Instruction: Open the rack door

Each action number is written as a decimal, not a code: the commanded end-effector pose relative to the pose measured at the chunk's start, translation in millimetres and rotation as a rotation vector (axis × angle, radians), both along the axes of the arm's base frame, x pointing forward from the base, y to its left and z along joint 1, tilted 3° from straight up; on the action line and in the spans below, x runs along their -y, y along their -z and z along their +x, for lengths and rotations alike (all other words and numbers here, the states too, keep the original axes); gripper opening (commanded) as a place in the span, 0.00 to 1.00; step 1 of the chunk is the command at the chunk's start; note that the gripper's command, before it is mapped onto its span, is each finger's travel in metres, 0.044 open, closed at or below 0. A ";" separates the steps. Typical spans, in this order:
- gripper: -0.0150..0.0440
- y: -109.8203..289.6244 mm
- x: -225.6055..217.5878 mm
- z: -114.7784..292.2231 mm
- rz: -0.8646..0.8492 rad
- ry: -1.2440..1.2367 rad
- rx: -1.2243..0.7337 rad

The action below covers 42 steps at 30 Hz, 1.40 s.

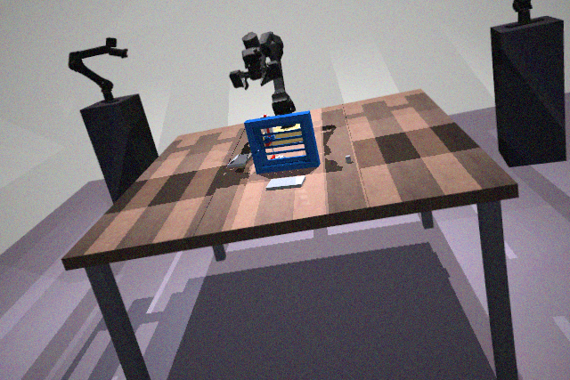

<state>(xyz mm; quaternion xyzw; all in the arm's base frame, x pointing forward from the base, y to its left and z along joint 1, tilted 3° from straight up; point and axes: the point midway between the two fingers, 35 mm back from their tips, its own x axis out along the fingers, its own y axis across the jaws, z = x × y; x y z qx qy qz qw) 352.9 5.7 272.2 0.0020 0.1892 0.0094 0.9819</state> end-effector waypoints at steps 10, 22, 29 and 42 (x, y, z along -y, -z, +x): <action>0.73 26.1 -0.5 12.1 0.008 0.021 -0.305; 0.73 49.1 -1.4 10.1 0.005 0.037 -0.586; 0.73 59.9 -1.8 4.6 -0.001 0.047 -0.749; 0.73 72.6 -2.2 -12.0 -0.019 0.069 -1.053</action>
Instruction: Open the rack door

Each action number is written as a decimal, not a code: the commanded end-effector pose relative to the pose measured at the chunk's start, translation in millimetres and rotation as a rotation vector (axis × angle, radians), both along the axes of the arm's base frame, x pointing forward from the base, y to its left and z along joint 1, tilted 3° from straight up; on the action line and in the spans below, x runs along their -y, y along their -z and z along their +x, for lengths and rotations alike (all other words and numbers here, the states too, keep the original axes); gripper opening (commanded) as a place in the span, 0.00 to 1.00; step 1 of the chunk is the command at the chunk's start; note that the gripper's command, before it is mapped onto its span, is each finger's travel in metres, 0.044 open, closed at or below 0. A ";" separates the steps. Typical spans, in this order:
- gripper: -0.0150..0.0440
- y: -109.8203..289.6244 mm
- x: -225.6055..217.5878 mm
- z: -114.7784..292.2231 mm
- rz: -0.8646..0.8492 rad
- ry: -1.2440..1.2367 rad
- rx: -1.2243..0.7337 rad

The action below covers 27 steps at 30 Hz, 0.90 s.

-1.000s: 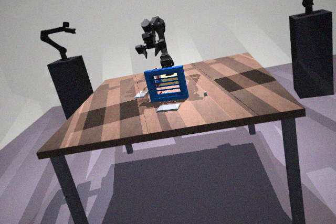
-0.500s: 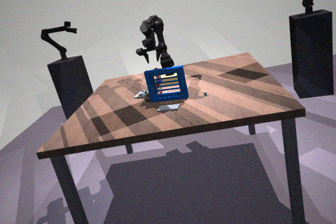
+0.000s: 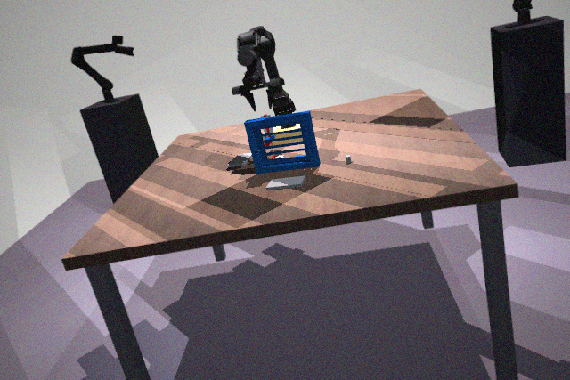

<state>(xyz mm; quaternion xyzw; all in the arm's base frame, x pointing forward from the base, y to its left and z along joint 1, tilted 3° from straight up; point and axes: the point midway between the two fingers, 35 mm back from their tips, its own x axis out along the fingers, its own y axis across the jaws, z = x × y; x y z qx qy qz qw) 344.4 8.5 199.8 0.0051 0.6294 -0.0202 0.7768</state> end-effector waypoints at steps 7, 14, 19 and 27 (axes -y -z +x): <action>0.73 2.4 0.7 -12.2 -0.020 0.015 -0.200; 0.73 7.9 0.9 -11.4 -0.020 0.015 -0.200; 0.73 15.9 1.3 -10.5 -0.020 0.015 -0.200; 0.73 28.8 1.8 -9.6 -0.020 0.015 -0.200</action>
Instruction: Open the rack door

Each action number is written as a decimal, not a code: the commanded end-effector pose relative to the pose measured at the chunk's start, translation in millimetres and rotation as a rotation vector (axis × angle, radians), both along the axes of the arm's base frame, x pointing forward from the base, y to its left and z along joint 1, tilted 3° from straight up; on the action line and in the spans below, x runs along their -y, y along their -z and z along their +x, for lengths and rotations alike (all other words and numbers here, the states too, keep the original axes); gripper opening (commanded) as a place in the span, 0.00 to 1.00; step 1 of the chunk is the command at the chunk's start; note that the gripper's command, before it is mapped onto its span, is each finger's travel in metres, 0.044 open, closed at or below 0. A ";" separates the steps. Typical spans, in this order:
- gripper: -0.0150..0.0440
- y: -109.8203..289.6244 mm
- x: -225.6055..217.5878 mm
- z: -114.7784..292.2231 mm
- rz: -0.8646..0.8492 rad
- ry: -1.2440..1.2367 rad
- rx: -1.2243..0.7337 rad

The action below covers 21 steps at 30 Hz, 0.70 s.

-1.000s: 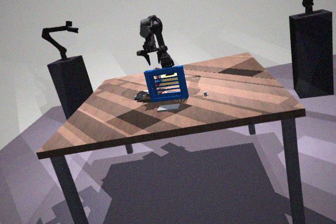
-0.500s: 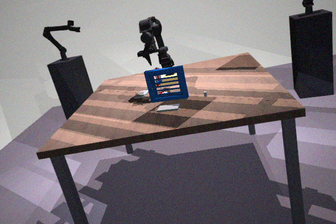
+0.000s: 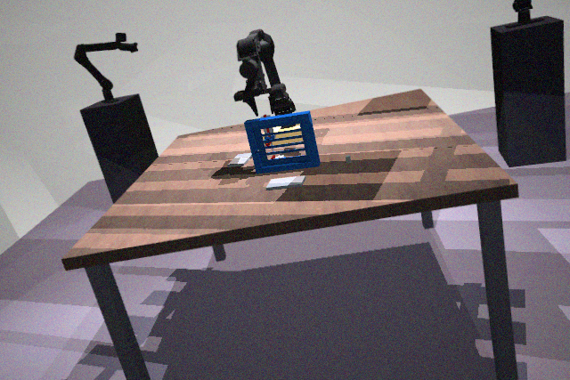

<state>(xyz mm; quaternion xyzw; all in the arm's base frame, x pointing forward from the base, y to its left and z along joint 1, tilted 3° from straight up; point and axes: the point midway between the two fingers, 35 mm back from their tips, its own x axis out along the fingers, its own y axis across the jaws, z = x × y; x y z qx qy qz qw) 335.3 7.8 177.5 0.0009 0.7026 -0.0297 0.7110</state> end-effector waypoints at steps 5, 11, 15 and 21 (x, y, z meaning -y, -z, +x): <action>0.73 14.6 1.5 -0.2 -0.006 0.003 -0.003; 0.73 24.4 2.0 -0.3 -0.006 0.003 -0.003; 0.73 31.0 2.3 -0.6 -0.006 0.003 -0.003; 0.73 40.8 2.8 -1.4 -0.006 0.003 -0.003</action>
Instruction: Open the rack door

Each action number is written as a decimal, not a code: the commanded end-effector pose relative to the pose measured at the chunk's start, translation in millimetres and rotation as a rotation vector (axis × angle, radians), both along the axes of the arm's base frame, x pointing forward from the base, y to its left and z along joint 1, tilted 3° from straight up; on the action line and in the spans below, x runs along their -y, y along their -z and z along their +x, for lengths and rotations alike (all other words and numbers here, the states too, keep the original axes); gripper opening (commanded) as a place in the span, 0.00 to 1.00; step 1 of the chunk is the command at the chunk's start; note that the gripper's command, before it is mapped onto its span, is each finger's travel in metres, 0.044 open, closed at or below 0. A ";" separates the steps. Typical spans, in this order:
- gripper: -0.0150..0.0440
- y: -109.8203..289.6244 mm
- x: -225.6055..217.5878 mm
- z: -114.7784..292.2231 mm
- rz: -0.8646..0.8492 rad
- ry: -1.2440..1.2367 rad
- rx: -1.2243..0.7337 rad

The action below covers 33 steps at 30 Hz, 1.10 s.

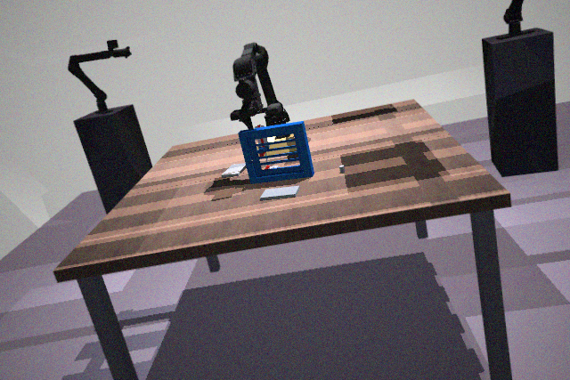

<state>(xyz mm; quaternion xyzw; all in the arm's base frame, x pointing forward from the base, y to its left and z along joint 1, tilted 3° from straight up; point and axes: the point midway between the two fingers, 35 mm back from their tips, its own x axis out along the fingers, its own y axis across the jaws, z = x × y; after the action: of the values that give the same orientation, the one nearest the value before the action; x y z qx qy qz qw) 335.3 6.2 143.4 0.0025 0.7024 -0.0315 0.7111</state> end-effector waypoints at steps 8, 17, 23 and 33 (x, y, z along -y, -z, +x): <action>0.68 15.7 1.6 -2.5 -0.006 -0.002 -0.003; 0.38 15.7 1.6 -2.5 -0.006 -0.002 -0.003; 0.32 15.7 1.6 -2.5 -0.006 -0.002 -0.003; 0.27 15.7 1.6 -2.5 -0.005 0.071 0.000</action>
<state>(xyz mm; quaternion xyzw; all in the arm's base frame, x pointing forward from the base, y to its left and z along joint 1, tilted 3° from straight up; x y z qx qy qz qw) 333.3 4.5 128.4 0.0050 0.7027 -0.0375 0.7104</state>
